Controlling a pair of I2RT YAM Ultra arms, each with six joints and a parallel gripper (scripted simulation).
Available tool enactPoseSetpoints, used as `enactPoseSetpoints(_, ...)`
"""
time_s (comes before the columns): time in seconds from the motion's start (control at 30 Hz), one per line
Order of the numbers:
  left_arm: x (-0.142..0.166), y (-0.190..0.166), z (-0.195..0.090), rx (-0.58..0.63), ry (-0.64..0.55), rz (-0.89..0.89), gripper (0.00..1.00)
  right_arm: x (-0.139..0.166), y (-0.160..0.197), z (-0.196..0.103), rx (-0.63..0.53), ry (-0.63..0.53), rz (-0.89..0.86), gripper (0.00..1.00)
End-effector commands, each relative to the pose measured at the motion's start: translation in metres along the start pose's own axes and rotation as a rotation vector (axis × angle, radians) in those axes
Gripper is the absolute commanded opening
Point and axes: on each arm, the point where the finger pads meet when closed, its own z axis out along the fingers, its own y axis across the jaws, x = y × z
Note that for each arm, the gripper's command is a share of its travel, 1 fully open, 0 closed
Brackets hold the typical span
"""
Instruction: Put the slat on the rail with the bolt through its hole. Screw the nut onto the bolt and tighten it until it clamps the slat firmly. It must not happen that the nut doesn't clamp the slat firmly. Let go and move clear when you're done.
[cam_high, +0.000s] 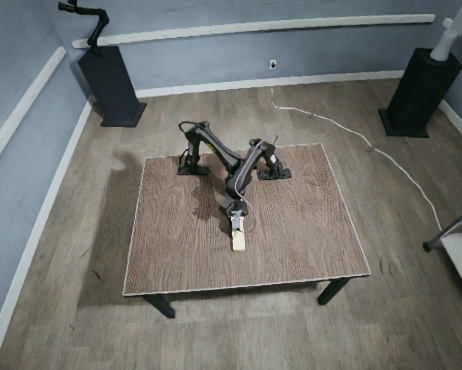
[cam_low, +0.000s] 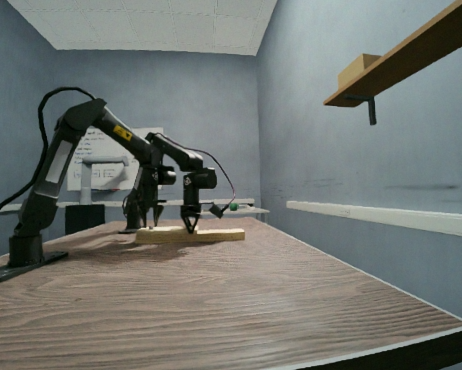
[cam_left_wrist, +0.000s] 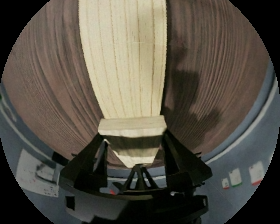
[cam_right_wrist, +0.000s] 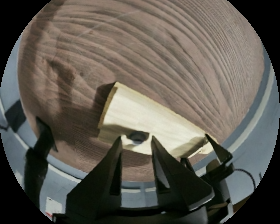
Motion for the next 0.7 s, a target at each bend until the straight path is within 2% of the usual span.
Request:
enactPoseSetpoints(0.0, -0.0017, -0.0013, -0.0041, 0.008, -0.01, 0.001, 0.72, -0.0016, -0.003, -0.0046, 0.005, -0.013, -0.008, 0.34)
enactPoseSetpoints(0.67, -0.0017, -0.0013, -0.0041, 0.008, -0.01, 0.001, 0.72, -0.0017, -0.0032, 0.0002, 0.005, -0.013, -0.008, 0.34)
